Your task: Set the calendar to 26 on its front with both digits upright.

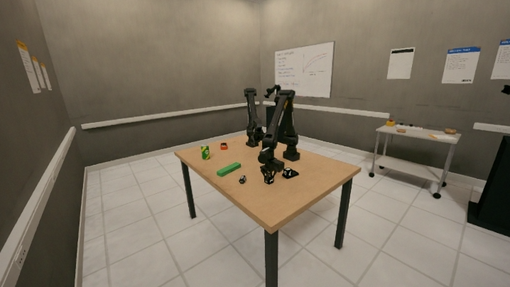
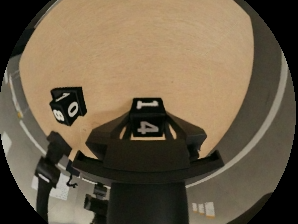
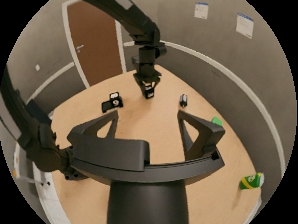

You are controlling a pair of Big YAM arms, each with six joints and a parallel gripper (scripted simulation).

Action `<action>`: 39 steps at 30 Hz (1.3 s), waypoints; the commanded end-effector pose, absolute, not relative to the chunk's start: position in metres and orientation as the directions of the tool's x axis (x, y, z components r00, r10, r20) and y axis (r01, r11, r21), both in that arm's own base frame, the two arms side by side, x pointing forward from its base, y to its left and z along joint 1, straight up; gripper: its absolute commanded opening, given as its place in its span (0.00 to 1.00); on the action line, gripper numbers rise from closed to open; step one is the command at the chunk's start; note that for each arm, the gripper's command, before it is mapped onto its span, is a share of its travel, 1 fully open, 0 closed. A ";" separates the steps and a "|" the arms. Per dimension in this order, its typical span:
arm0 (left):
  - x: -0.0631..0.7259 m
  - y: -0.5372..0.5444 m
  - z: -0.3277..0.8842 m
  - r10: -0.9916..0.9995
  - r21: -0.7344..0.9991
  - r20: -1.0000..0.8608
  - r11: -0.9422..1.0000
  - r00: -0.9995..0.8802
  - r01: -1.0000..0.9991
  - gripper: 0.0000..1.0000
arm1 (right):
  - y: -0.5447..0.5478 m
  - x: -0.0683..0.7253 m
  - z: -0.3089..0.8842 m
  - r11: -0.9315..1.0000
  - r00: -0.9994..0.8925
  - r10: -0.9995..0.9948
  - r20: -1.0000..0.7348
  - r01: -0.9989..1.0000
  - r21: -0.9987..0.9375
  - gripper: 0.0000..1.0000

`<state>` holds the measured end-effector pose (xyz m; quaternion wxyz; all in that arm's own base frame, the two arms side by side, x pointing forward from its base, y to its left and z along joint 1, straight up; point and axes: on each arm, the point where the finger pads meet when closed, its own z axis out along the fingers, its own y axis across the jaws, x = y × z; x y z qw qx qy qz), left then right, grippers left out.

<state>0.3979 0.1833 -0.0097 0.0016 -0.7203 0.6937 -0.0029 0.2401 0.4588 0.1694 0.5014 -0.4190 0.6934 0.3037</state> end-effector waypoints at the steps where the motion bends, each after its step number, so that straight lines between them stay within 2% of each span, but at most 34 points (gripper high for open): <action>1: 0.405 0.191 -0.005 -0.999 -0.023 -0.007 -0.041 0.041 -0.999 0.56 | 0.471 0.246 0.189 0.463 -0.125 -0.239 -0.963 -0.887 0.000 1.00; 2: 0.401 0.192 -0.005 -0.999 -0.021 -0.006 -0.041 0.041 -0.999 0.67 | 0.471 0.246 0.189 0.463 -0.125 -0.239 -0.963 -0.887 0.000 1.00; 3: 0.400 0.192 0.004 -0.999 -0.036 -0.013 -0.038 0.039 -0.999 0.69 | 0.471 0.246 0.189 0.463 -0.125 -0.239 -0.963 -0.887 0.000 1.00; 26: 0.406 0.195 0.039 -0.999 -0.064 -0.025 -0.037 0.039 -0.997 0.69 | 0.471 0.246 0.189 0.463 -0.125 -0.239 -0.963 -0.887 0.000 1.00; 29: 0.406 0.202 0.056 -0.999 -0.082 -0.035 -0.039 0.041 -0.996 1.00 | 0.471 0.246 0.189 0.463 -0.125 -0.239 -0.963 -0.887 0.000 1.00; 35: 0.407 0.195 0.091 -0.999 -0.082 -0.033 -0.037 0.040 -0.996 1.00 | 0.471 0.246 0.189 0.463 -0.125 -0.239 -0.963 -0.887 0.000 1.00; 39: 0.401 0.182 0.054 -0.999 -0.008 0.000 -0.038 0.038 -0.999 1.00 | 0.471 0.246 0.189 0.463 -0.125 -0.239 -0.963 -0.887 0.000 1.00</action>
